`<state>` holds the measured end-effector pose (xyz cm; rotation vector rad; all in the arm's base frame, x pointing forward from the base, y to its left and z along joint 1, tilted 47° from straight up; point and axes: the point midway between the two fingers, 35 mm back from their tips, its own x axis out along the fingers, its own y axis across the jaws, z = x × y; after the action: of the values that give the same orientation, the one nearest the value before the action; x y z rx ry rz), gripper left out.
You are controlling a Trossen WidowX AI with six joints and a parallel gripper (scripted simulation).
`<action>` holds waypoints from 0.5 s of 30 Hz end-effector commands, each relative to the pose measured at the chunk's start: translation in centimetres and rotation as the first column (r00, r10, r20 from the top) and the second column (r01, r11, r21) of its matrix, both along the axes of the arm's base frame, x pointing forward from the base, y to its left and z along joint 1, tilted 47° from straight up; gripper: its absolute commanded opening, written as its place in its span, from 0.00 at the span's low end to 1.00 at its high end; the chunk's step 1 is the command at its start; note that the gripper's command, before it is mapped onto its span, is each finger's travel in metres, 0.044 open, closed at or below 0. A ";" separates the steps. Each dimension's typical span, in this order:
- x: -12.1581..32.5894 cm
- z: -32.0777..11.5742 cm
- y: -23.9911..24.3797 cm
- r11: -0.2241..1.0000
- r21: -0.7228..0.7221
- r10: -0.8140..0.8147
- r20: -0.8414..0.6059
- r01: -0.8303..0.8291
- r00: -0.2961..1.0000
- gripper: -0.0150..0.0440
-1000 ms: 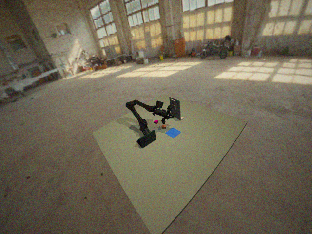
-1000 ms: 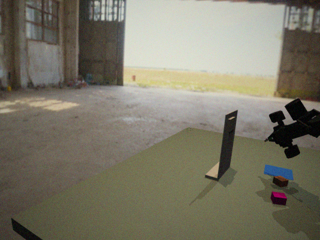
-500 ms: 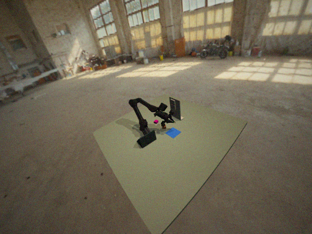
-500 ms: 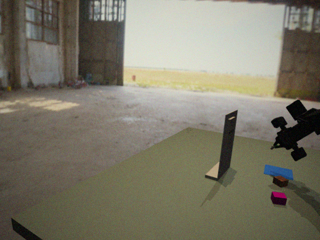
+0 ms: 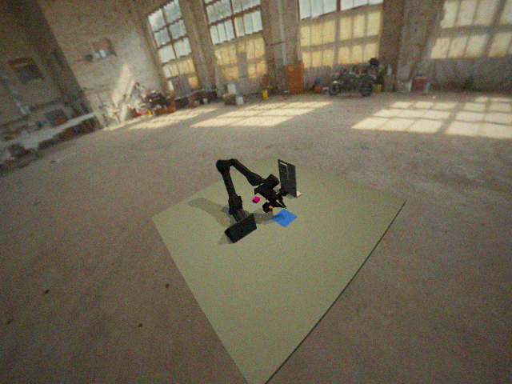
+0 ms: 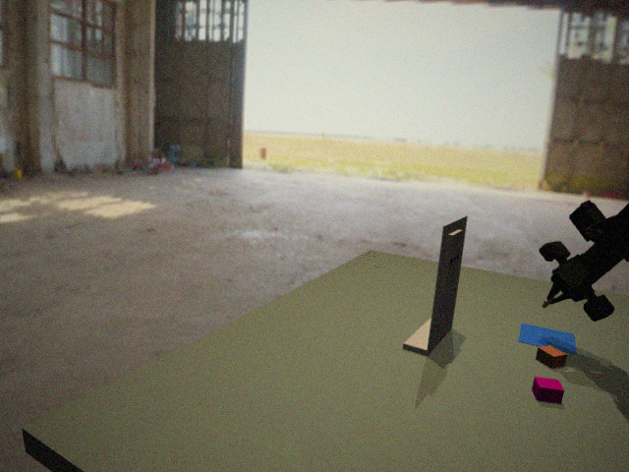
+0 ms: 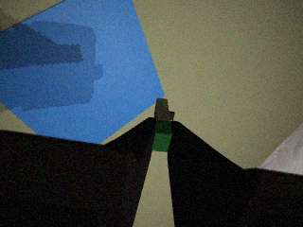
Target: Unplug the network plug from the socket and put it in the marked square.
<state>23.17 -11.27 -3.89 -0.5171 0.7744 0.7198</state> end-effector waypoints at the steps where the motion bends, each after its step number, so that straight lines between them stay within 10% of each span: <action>1: -0.4 -0.5 0.0 0.999 0.043 0.016 -0.002 -0.016 1.000 0.25; 15: -0.4 -1.8 1.1 0.999 0.049 0.018 -0.004 -0.018 1.000 0.25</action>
<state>22.82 -10.68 -5.24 -0.4872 0.7563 0.7538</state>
